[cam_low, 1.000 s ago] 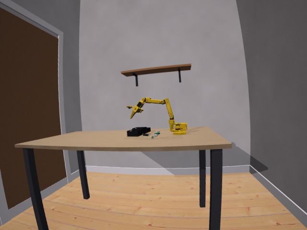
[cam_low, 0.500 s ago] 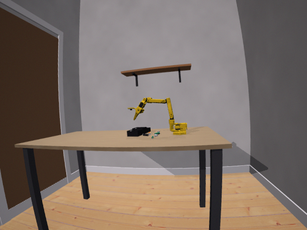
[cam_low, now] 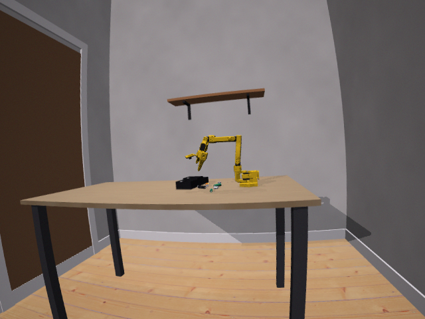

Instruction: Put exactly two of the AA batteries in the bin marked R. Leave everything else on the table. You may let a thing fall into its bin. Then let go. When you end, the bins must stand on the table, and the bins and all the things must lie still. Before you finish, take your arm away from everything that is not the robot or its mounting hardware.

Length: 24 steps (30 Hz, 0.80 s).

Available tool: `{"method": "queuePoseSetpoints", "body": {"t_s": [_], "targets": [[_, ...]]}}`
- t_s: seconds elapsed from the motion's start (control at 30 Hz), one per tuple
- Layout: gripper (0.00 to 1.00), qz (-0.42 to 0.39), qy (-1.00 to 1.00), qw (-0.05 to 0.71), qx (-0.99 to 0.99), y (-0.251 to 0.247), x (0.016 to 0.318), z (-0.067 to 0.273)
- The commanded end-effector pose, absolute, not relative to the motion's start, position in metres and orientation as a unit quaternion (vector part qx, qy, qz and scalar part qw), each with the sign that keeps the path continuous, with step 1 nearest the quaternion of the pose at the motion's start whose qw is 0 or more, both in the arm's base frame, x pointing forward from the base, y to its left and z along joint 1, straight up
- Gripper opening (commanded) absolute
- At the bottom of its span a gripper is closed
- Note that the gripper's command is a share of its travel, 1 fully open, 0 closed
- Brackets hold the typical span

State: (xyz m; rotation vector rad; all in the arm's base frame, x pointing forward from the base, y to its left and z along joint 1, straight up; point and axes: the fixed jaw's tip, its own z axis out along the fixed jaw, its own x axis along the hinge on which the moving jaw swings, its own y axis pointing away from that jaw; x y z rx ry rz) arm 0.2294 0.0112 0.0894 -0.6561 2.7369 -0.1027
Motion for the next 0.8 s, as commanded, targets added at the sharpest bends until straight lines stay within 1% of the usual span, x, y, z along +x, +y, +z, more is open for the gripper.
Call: {"method": "queuePoseSetpoints", "body": {"t_s": [0.0, 0.2, 0.37, 0.43, 0.6, 0.77], "targets": [[0.51, -0.047, 0.941, 0.158, -0.295, 0.01, 0.209, 0.092], [0.38, -0.041, 0.914, 0.1, -0.392, 0.008, 0.177, 0.08], [0.3, -0.032, 0.889, 0.064, -0.452, 0.006, 0.156, 0.072], [0.3, -0.032, 0.889, 0.064, -0.452, 0.006, 0.156, 0.072], [0.24, -0.023, 0.871, 0.042, -0.489, 0.006, 0.142, 0.067], [0.22, -0.019, 0.862, 0.033, -0.505, 0.005, 0.136, 0.065]]}}
